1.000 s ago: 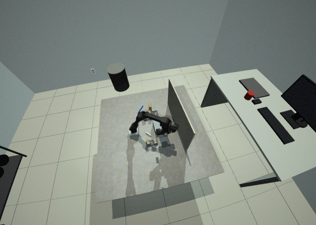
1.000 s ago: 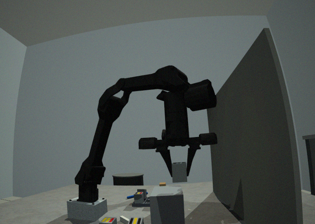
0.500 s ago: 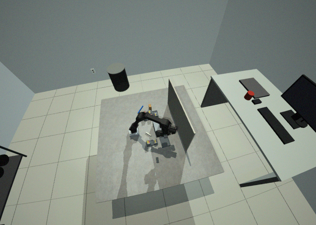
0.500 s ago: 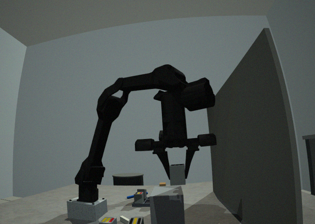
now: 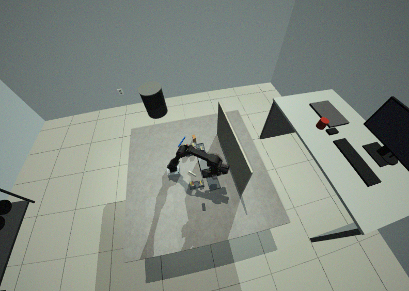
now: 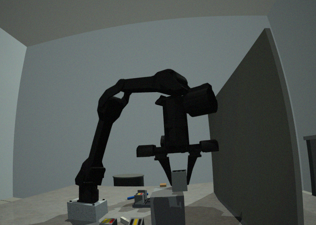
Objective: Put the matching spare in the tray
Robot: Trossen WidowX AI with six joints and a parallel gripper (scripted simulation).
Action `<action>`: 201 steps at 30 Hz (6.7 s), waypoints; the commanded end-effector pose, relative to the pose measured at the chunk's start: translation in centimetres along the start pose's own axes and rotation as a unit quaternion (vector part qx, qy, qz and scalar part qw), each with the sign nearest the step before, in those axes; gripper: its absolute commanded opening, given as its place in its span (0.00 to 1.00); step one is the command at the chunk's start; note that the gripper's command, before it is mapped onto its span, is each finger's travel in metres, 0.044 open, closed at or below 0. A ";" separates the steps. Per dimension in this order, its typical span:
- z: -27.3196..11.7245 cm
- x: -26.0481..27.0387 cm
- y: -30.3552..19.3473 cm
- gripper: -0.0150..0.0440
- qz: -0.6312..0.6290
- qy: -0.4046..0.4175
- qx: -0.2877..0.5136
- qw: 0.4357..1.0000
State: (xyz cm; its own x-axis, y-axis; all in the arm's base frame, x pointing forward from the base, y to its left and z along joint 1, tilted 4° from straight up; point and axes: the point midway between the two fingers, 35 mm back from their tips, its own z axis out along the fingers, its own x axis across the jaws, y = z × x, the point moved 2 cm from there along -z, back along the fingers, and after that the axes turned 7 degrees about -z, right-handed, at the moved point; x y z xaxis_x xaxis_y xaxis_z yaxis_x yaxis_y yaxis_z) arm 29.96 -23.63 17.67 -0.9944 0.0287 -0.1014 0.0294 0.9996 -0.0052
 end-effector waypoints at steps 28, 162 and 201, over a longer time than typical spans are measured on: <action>2.8 -0.2 -0.1 0.25 -0.001 0.002 -0.003 1.000; 12.8 0.4 0.3 0.65 -0.003 0.000 -0.001 1.000; 2.3 0.2 0.2 1.00 0.001 -0.006 0.005 1.000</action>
State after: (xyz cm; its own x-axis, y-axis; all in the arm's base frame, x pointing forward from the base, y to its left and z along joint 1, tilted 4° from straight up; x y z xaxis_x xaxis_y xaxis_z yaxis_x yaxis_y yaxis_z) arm 30.01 -23.48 15.42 -0.9929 0.0296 -0.1154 0.0315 0.9994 -0.0153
